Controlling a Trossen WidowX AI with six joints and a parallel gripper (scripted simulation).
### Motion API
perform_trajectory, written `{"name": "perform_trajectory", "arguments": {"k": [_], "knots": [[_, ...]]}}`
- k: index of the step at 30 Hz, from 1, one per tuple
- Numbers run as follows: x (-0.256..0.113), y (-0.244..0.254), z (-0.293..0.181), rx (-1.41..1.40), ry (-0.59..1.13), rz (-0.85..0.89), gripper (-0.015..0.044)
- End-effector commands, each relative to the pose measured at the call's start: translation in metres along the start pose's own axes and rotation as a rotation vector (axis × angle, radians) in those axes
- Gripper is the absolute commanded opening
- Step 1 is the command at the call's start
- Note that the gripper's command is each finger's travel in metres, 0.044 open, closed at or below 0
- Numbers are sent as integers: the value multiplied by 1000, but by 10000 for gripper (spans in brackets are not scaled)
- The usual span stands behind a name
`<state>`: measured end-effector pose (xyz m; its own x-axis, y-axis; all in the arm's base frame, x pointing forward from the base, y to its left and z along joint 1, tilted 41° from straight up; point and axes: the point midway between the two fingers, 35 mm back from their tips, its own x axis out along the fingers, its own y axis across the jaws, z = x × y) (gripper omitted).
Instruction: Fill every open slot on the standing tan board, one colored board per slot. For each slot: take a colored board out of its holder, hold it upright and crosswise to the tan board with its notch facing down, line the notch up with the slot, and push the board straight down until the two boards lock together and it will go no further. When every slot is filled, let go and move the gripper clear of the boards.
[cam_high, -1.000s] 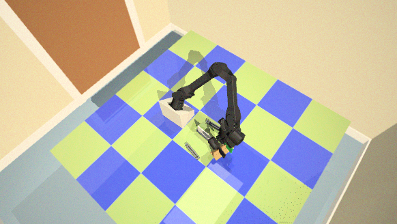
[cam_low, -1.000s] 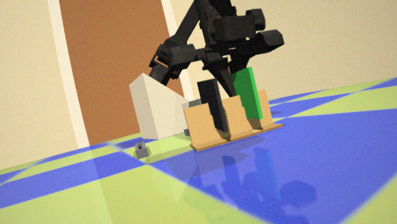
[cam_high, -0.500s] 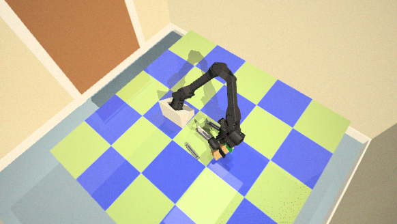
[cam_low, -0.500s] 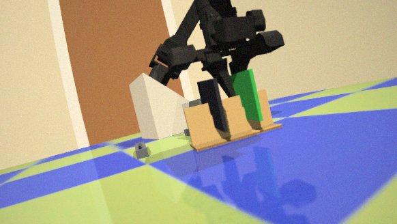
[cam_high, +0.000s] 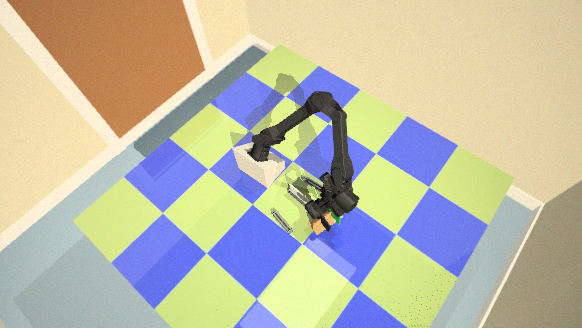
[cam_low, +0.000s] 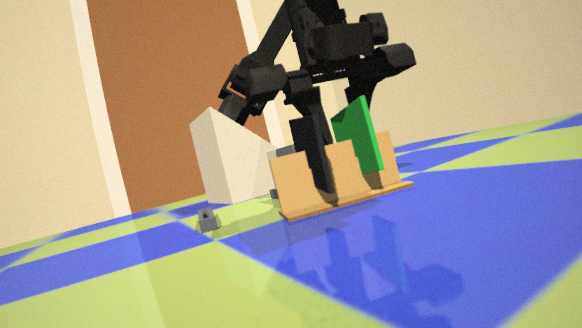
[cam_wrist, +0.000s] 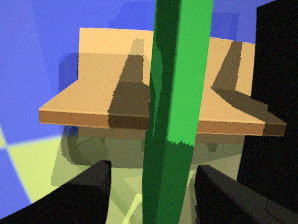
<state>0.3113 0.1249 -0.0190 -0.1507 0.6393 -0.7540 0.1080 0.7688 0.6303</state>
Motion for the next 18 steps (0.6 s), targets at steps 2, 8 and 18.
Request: {"name": "perform_trajectory", "arguments": {"k": [2,8,18], "knots": [[-37,-1,4,-7,-12,0,166],[-74,-2,2,3,-2,1,166],[-74,-2,4,3,-2,1,166]]}}
